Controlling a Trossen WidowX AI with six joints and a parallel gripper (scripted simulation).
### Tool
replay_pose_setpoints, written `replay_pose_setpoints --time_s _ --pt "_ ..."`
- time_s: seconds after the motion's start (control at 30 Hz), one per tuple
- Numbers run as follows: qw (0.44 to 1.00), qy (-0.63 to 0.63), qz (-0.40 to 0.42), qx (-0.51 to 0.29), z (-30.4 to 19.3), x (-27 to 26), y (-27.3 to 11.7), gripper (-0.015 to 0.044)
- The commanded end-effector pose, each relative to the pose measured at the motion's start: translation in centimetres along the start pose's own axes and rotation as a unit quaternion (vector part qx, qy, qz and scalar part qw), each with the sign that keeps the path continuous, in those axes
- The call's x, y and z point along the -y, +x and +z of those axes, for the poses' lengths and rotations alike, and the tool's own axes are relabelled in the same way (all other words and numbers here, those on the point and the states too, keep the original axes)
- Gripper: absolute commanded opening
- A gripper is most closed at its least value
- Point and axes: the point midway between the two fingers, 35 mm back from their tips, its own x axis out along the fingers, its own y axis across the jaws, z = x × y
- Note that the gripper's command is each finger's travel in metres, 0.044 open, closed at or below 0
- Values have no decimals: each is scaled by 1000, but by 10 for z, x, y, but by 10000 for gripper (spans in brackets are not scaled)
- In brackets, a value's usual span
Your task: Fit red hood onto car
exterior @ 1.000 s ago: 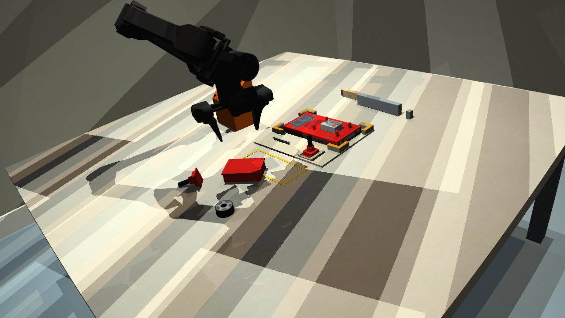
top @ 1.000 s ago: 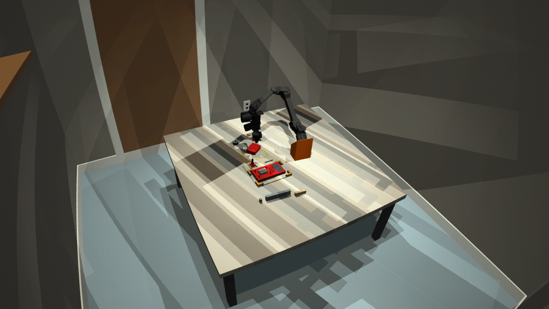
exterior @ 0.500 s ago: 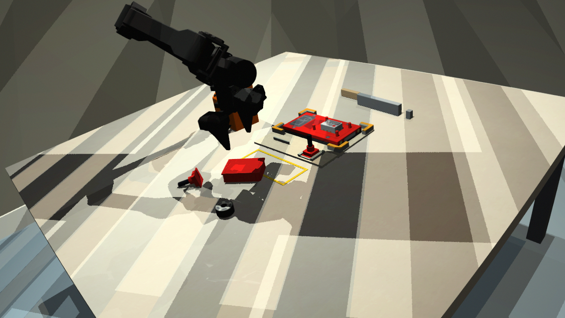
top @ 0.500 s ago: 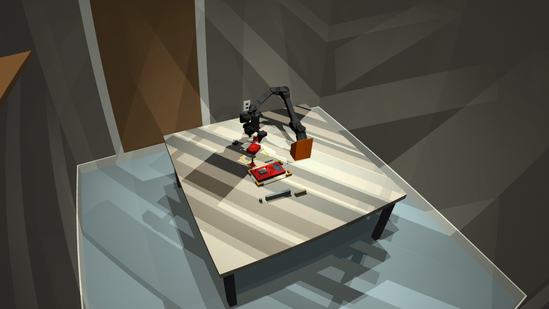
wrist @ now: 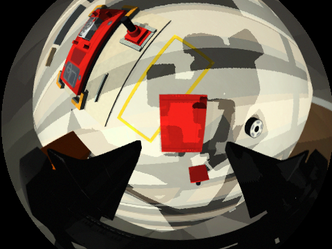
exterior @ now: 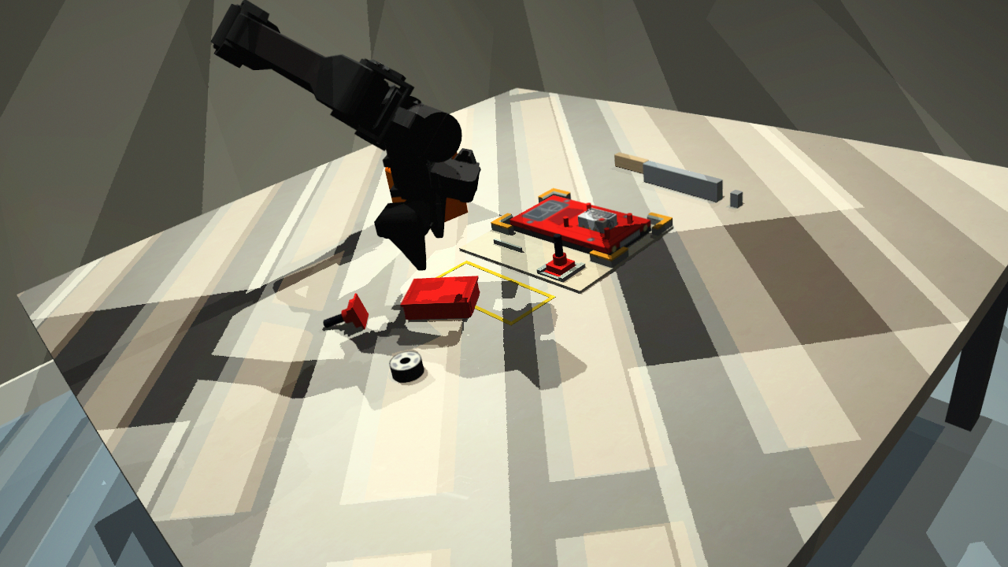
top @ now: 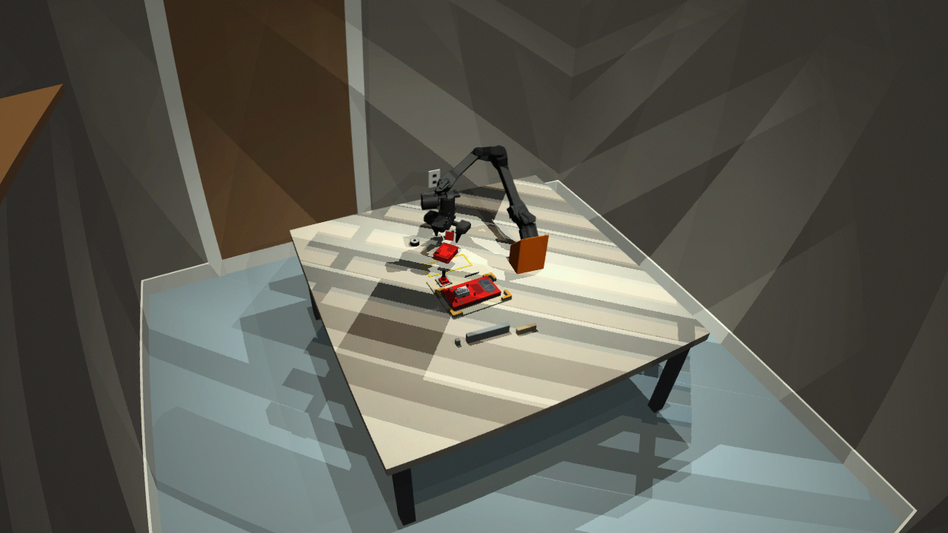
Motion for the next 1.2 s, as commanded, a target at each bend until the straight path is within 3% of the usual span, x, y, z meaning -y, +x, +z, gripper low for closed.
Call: replay_pose_setpoints --time_s 0.0,1.17 --pt "1000 -6 1 -2 0 0 3 440" --pt "1000 -6 1 -2 1 1 22 440"
